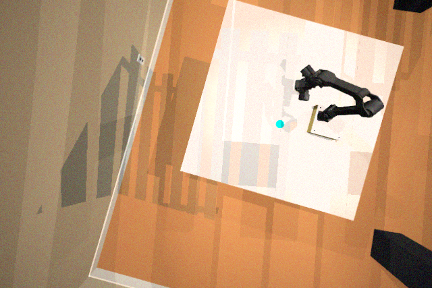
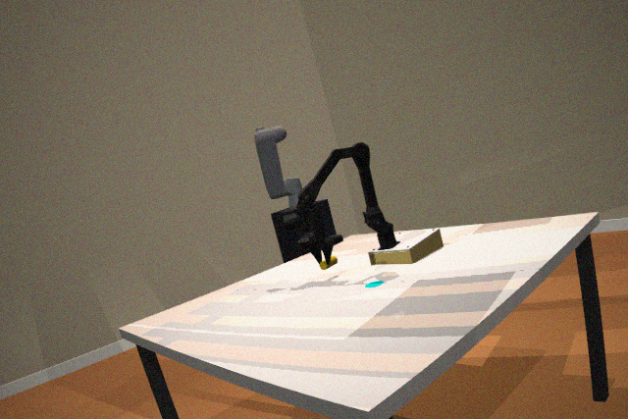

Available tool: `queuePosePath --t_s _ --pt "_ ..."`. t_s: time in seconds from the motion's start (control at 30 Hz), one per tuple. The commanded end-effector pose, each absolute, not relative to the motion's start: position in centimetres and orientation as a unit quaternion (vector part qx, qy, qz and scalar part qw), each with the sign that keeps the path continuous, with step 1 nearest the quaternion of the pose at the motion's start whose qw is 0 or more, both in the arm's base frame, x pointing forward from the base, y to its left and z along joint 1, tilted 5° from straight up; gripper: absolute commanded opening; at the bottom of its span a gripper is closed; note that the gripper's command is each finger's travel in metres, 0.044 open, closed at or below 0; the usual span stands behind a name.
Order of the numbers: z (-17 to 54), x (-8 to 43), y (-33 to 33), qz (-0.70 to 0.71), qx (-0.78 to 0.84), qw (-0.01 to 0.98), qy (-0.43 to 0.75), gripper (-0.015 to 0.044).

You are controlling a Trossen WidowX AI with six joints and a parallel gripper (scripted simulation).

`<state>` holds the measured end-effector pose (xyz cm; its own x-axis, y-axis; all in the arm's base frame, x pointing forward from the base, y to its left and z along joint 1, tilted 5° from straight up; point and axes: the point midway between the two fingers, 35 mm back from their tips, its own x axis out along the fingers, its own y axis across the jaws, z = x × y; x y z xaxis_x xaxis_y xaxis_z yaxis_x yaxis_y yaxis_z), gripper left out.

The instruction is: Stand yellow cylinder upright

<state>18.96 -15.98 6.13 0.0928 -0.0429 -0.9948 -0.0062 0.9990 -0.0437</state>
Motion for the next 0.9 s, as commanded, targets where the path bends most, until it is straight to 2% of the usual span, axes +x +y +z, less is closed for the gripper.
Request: queuePosePath --t_s 0.0,0.57,0.87 --pt "7.6 18.9 -16.1 -0.015 -0.022 0.74 0.672 0.0105" --pt "12.8 18.0 -15.4 -0.015 -0.022 0.74 0.672 0.0105" --pt "13.2 19.0 -14.3 0.006 -0.046 0.738 0.673 0.0105"
